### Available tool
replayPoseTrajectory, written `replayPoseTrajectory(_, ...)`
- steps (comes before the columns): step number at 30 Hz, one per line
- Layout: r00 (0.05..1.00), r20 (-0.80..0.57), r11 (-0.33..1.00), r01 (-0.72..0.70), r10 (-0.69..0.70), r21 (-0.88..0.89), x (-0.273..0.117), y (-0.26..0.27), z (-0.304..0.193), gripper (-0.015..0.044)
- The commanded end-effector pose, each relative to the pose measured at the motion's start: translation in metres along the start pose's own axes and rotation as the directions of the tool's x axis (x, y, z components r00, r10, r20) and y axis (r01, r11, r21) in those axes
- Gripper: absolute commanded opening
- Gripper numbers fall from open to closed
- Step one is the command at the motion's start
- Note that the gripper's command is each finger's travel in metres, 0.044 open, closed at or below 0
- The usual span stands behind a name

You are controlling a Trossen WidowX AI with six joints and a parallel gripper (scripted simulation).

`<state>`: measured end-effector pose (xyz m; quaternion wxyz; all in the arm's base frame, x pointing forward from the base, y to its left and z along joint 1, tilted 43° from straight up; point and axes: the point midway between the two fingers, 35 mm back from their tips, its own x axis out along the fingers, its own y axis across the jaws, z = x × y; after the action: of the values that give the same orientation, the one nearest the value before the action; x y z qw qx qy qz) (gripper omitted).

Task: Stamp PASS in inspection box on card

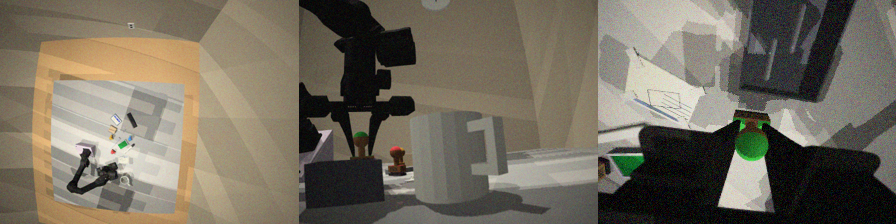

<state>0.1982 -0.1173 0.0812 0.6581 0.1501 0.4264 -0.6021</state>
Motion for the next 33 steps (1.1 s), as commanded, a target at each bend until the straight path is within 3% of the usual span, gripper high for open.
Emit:
replayPoseTrajectory(1, 1.000, 0.004, 1.000, 0.006, -0.006, -0.005, 0.007, -0.002, 0.000, 0.0000)
replayPoseTrajectory(14, 1.000, 0.008, 1.000, 0.009, -0.009, -0.005, 0.025, -0.004, 0.000, 0.0000)
replayPoseTrajectory(24, 1.000, 0.005, 1.000, 0.004, -0.004, 0.000, 0.022, -0.003, 0.000, 0.0257)
replayPoseTrajectory(28, 1.000, 0.001, 1.000, 0.001, -0.001, 0.000, 0.013, -0.001, 0.000, 0.0257)
replayPoseTrajectory(33, 1.000, -0.009, 1.000, 0.000, 0.000, -0.006, -0.058, 0.004, -0.002, 0.0257)
